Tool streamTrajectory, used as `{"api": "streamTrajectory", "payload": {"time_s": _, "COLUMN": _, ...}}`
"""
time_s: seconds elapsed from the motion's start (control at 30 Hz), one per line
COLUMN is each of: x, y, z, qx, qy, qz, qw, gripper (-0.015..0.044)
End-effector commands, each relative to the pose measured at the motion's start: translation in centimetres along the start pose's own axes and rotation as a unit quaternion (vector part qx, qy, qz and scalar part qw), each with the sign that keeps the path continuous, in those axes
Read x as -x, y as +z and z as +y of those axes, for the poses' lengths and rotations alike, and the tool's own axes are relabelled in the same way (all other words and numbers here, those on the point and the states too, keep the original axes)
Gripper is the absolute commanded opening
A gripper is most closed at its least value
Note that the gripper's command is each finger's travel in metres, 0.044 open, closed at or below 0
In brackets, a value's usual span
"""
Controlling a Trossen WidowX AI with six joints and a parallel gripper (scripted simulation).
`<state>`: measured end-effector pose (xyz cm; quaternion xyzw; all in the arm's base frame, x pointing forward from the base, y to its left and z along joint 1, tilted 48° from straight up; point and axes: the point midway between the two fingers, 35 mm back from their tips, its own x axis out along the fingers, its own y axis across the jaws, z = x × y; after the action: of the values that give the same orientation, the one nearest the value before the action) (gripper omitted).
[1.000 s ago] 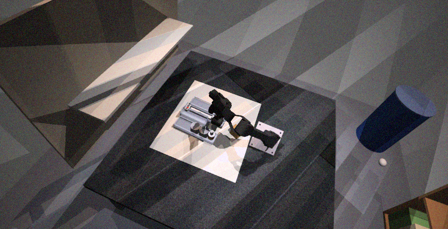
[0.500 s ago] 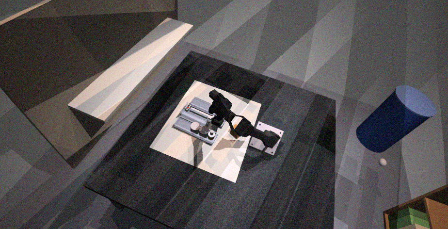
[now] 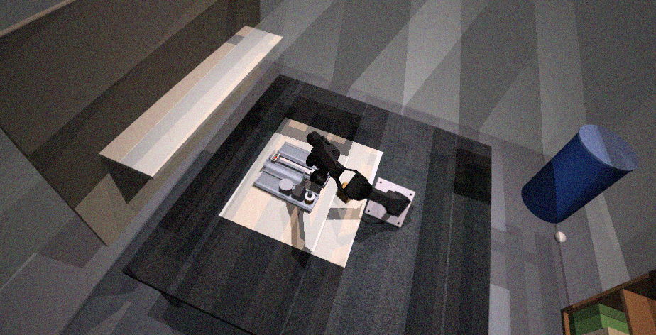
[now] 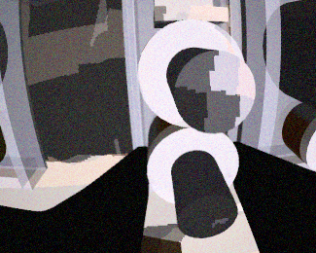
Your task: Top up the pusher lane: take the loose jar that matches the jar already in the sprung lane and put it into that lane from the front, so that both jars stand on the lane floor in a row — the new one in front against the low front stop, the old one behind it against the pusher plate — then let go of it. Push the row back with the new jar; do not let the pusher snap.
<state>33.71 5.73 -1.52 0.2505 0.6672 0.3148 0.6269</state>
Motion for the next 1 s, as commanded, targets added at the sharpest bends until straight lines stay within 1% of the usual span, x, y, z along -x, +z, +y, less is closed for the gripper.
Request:
{"api": "streamTrajectory", "payload": {"time_s": 0.0, "x": -0.01, "y": 0.15, "z": 0.12, "qx": 0.005, "qy": 0.003, "qz": -0.005, "qw": 1.000, "gripper": 0.0000}}
{"api": "streamTrajectory", "payload": {"time_s": 0.8, "x": -0.01, "y": -0.31, "z": -0.02, "qx": 0.005, "qy": 0.003, "qz": -0.005, "qw": 1.000, "gripper": 0.0000}}
{"api": "streamTrajectory", "payload": {"time_s": 0.97, "x": -0.03, "y": -0.26, "z": -0.03, "qx": 0.005, "qy": 0.003, "qz": -0.005, "qw": 1.000, "gripper": 0.0131}}
